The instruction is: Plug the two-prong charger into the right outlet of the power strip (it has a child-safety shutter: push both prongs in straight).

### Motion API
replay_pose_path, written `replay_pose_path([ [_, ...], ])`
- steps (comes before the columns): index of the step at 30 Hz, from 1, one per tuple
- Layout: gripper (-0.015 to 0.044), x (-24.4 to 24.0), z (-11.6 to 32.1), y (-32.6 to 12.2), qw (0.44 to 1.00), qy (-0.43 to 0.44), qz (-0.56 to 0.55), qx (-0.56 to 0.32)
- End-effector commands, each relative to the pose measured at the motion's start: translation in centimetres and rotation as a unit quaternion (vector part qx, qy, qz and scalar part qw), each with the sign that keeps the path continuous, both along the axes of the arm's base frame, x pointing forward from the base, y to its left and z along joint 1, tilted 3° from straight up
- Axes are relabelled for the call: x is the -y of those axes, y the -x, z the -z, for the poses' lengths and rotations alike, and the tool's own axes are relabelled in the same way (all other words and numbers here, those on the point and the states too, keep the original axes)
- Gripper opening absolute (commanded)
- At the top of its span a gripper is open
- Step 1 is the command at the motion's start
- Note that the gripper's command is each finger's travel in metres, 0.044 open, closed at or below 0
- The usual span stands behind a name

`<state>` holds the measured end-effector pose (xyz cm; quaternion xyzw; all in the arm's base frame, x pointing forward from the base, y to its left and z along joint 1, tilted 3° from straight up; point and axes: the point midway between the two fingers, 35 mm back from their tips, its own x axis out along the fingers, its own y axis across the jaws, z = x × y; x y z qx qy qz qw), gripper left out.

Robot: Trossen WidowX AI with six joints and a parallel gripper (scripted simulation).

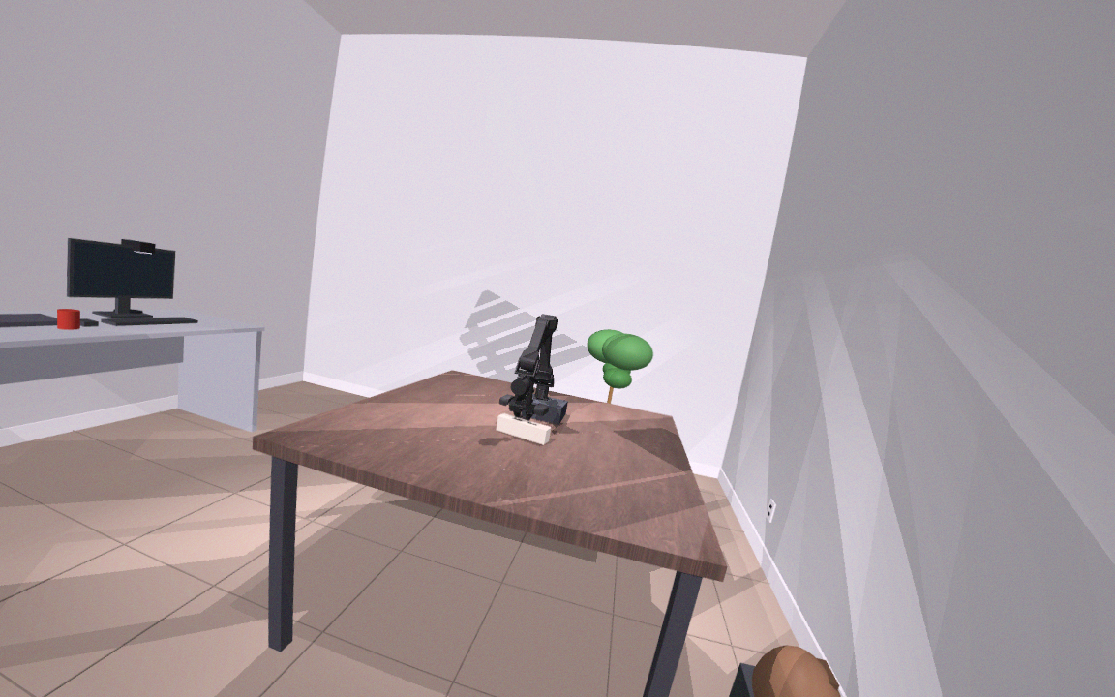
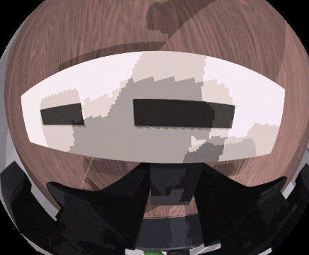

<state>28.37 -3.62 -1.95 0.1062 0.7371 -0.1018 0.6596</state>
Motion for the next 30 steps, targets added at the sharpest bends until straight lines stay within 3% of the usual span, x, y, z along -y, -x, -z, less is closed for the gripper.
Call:
replay_pose_path([
  [1,0.0,0.38,0.04,-1.18,1.0,0.005,-0.001,0.015],
  [30,0.0,0.37,0.11,-1.13,1.0,0.005,-0.001,0.015],
])
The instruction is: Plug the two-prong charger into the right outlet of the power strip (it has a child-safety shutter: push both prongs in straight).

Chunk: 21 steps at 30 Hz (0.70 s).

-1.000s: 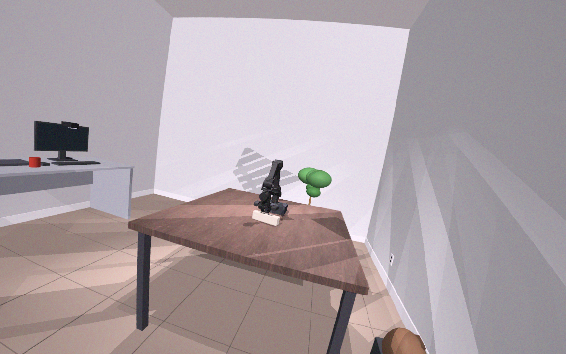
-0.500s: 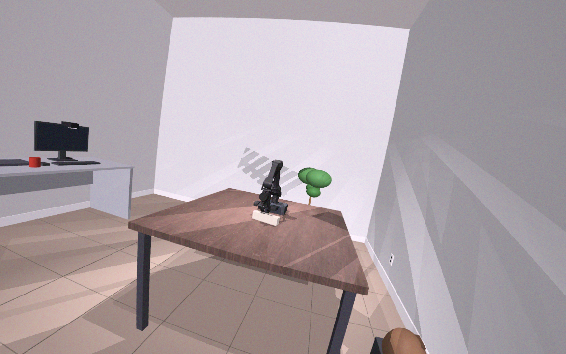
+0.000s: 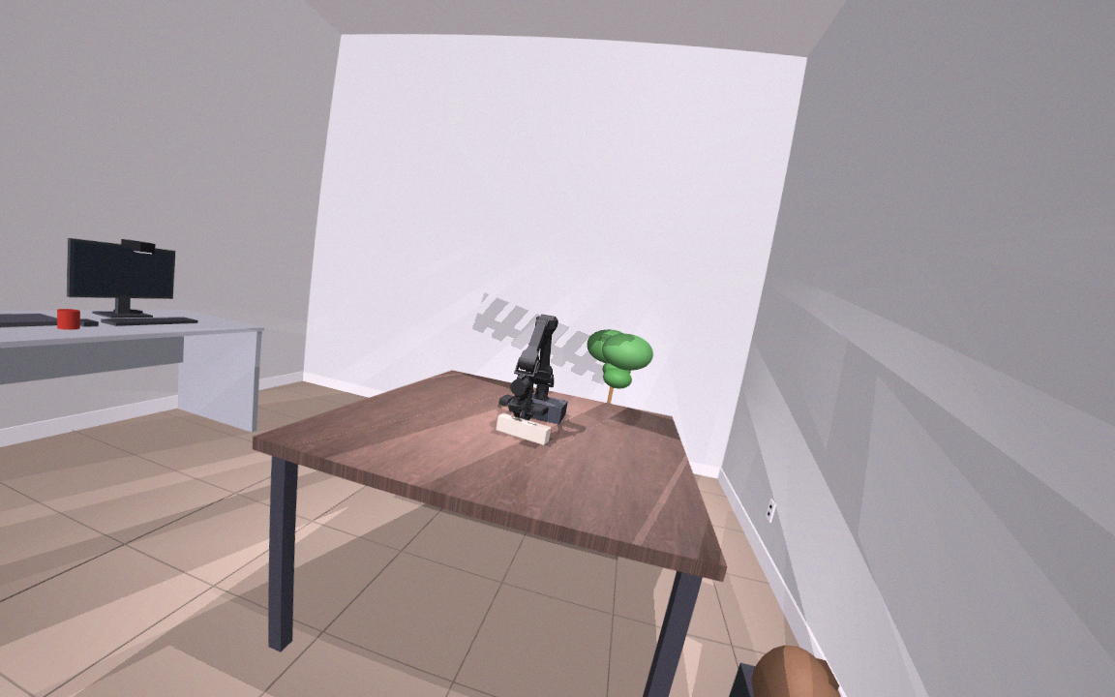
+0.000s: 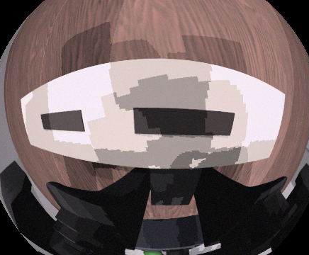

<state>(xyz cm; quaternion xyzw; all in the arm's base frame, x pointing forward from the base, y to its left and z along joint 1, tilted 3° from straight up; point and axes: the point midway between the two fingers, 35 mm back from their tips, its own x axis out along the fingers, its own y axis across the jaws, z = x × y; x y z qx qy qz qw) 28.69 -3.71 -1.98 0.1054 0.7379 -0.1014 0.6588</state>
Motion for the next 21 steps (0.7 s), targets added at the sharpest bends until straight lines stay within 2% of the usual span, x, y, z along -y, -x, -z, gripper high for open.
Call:
replay_pose_path([
  [1,0.0,0.27,0.09,-0.81,1.0,0.005,0.0,0.016],
  [21,0.0,0.21,0.06,-0.58,1.0,0.005,0.0,0.016],
])
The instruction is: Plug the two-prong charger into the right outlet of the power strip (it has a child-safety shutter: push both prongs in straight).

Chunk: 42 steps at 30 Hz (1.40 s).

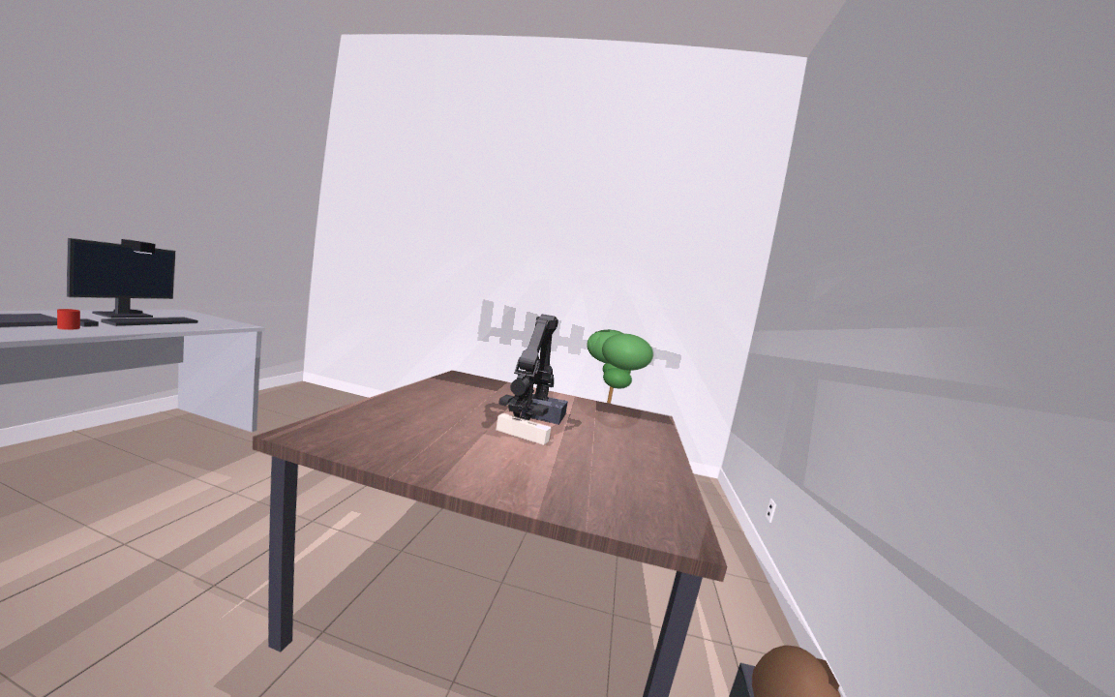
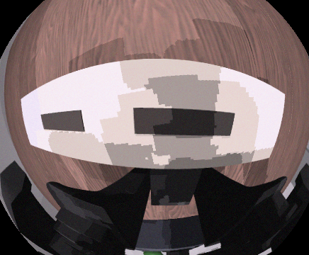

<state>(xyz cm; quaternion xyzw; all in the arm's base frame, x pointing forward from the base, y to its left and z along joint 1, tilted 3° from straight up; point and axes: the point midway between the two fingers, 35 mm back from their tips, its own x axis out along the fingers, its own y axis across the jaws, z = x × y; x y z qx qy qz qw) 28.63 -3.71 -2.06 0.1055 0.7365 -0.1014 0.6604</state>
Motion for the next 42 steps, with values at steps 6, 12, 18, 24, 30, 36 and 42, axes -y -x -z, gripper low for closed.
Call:
replay_pose_path([
  [6,0.0,0.22,-0.1,-0.65,1.0,0.005,0.0,0.014],
  [12,0.0,0.22,-0.18,-0.67,1.0,0.005,0.0,0.014],
  [18,0.0,0.23,-0.25,-0.69,1.0,0.005,0.0,0.014],
  [24,0.0,0.24,-0.33,-0.71,1.0,0.005,0.0,0.014],
  [30,0.0,0.24,-0.4,-0.74,1.0,0.005,0.0,0.014],
  [36,0.0,0.25,-0.47,-0.78,1.0,0.005,0.0,0.014],
  [42,0.0,0.27,-0.43,-0.83,1.0,0.005,0.0,0.014],
])
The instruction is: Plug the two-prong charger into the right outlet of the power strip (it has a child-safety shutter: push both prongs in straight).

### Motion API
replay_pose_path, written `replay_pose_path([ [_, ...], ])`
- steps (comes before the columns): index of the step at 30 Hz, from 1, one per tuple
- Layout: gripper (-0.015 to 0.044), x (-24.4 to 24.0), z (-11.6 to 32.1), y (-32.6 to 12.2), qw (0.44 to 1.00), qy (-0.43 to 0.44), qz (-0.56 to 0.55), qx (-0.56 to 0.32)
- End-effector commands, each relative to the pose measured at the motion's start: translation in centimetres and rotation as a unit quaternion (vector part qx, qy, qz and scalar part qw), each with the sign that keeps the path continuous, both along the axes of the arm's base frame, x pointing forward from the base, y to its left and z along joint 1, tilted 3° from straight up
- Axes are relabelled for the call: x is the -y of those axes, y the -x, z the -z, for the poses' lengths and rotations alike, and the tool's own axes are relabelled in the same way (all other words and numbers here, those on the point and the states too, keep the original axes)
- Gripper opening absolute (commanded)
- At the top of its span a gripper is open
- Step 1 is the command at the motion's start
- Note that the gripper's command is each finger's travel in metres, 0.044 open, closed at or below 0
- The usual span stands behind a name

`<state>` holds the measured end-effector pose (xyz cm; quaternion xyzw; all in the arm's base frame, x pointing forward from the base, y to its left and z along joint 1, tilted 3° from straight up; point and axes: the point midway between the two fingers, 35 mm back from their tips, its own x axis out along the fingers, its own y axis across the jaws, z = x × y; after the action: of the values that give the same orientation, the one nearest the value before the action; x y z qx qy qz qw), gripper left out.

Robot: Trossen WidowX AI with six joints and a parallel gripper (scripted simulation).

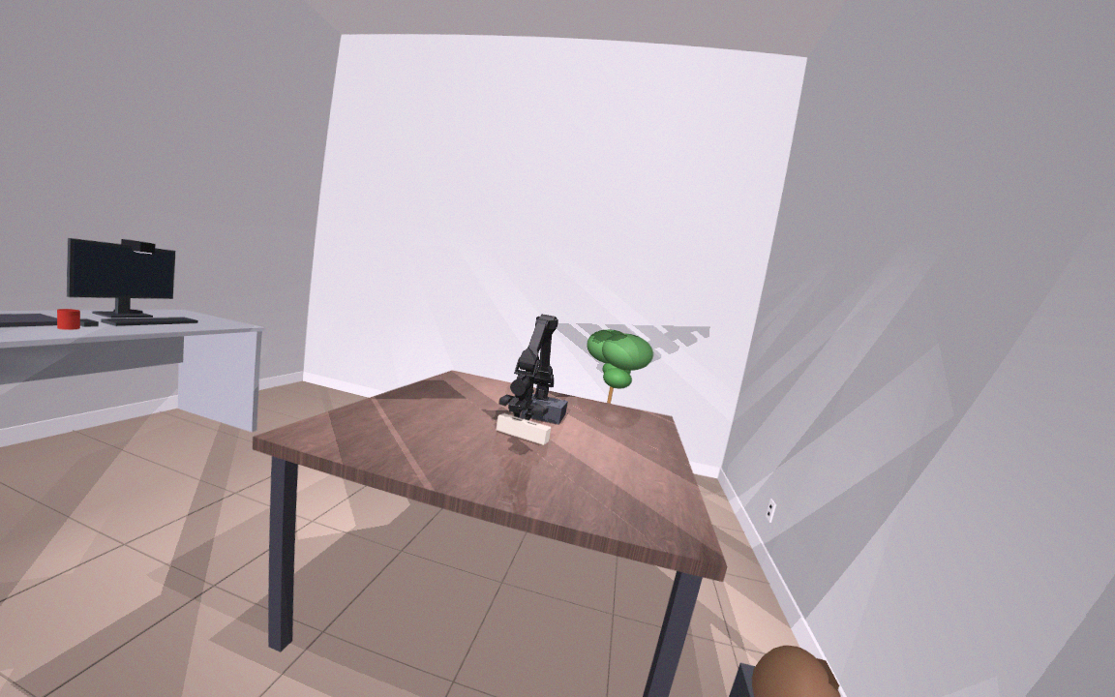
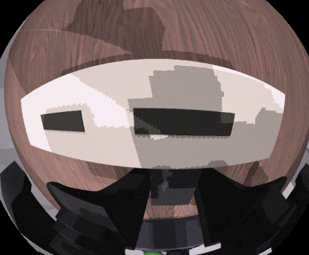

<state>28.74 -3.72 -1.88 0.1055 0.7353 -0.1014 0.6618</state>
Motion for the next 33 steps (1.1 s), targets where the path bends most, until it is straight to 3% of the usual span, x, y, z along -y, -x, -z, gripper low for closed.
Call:
replay_pose_path([
  [1,0.0,0.25,-0.24,-0.73,1.0,0.005,0.0,0.012],
  [24,0.0,0.0,0.04,0.02,1.0,0.0,0.0,-0.001],
  [33,0.0236,0.0,0.04,0.02,1.0,0.0,0.0,-0.001],
])
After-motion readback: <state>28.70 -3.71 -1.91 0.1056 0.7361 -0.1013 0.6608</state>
